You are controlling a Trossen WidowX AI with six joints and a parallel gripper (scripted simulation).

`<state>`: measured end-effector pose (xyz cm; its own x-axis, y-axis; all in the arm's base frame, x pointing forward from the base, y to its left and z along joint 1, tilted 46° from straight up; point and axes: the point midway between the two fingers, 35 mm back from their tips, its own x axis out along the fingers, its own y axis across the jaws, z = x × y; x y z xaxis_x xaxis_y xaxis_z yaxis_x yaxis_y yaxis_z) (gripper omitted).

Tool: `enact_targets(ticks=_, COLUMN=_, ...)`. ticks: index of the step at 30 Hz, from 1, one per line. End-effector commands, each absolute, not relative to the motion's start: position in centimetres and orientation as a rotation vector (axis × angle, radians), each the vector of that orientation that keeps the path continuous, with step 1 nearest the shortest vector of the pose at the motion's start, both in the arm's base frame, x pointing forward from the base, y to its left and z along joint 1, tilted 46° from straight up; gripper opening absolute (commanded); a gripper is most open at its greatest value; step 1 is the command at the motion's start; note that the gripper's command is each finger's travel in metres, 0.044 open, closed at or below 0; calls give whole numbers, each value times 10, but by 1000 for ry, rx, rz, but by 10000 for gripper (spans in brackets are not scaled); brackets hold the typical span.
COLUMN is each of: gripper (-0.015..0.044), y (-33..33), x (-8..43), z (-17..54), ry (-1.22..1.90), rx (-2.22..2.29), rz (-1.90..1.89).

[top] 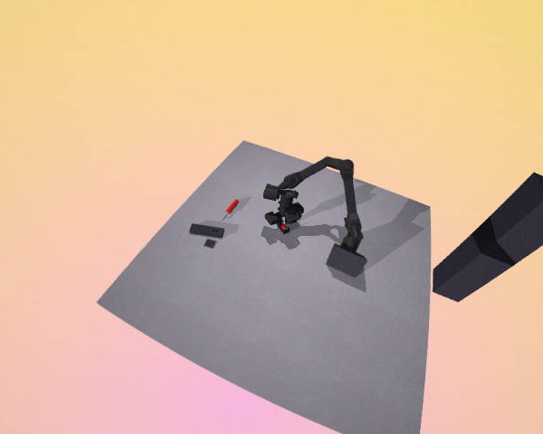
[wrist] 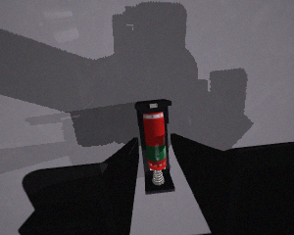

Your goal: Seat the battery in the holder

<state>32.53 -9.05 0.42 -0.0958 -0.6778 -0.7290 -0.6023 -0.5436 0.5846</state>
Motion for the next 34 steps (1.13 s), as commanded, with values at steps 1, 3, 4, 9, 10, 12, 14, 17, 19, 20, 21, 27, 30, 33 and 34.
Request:
enact_targets(ticks=1, gripper=192, y=-89, x=326, z=5, ry=-1466, rx=2066, rz=-1743)
enact_targets(ticks=3, gripper=244, y=-79, x=328, z=15, ry=-1464, rx=2069, rz=-1745)
enact_targets(ticks=4, gripper=270, y=-71, x=329, z=22, ry=-1463, rx=2070, rz=-1746)
enact_targets(ticks=9, gripper=402, y=-37, x=329, z=56, ry=-1464, rx=2072, rz=-1748)
enact_targets(ticks=10, gripper=428, y=-36, x=329, z=57, ry=-1464, rx=2072, rz=-1748)
enact_targets(ticks=12, gripper=440, y=-35, x=330, z=57, ry=-1464, rx=2072, rz=-1748)
enact_targets(ticks=14, gripper=440, y=-35, x=330, z=57, ry=-1464, rx=2072, rz=-1748)
enact_targets(ticks=17, gripper=440, y=-35, x=330, z=57, ry=-1464, rx=2072, rz=-1748)
enact_targets(ticks=19, gripper=440, y=-35, x=330, z=57, ry=-1464, rx=2072, rz=-1748)
enact_targets(ticks=20, gripper=440, y=-35, x=330, z=57, ry=-1464, rx=2072, rz=-1748)
enact_targets(ticks=21, gripper=440, y=-35, x=330, z=57, ry=-1464, rx=2072, rz=-1748)
enact_targets(ticks=27, gripper=440, y=-35, x=330, z=57, ry=-1464, rx=2072, rz=-1748)
enact_targets(ticks=30, gripper=440, y=-35, x=330, z=57, ry=-1464, rx=2072, rz=-1748)
enact_targets(ticks=33, gripper=440, y=-35, x=330, z=57, ry=-1464, rx=2072, rz=-1748)
enact_targets(ticks=34, gripper=440, y=-35, x=330, z=57, ry=-1464, rx=2072, rz=-1748)
